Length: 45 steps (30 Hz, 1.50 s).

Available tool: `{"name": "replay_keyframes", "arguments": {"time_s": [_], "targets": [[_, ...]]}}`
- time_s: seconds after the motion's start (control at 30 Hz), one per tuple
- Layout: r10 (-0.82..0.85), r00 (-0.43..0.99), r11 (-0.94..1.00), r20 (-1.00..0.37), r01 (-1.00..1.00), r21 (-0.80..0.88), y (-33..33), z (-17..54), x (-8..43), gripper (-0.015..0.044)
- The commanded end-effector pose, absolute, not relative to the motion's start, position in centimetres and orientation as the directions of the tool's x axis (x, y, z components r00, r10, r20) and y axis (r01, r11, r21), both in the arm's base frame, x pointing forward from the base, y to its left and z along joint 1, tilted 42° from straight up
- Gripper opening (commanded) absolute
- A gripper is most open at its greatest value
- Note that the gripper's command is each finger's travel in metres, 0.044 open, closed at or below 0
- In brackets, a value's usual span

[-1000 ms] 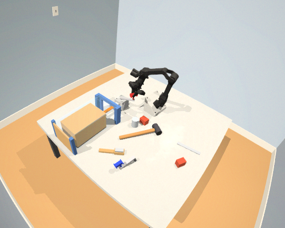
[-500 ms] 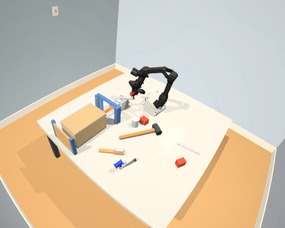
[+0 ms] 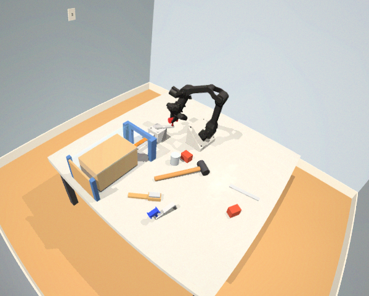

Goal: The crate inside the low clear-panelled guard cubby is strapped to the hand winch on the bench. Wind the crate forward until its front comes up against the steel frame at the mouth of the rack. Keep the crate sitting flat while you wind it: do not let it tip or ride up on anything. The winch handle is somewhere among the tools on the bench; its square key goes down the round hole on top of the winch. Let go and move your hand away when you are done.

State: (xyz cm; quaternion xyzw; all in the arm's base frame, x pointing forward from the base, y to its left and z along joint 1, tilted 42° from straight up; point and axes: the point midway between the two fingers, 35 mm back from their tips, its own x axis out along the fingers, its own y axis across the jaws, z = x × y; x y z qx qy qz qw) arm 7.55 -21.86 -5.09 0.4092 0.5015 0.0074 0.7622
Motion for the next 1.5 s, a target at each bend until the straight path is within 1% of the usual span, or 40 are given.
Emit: {"name": "replay_keyframes", "arguments": {"time_s": [0.0,1.47], "targets": [[0.427,0.486,0.669,-0.762,0.397,0.628,-22.1,-5.8,7.1,0.0000],[0.425,0.485,0.671,-0.764,0.398,0.626,-25.5,-8.8,5.3,0.0000]]}}
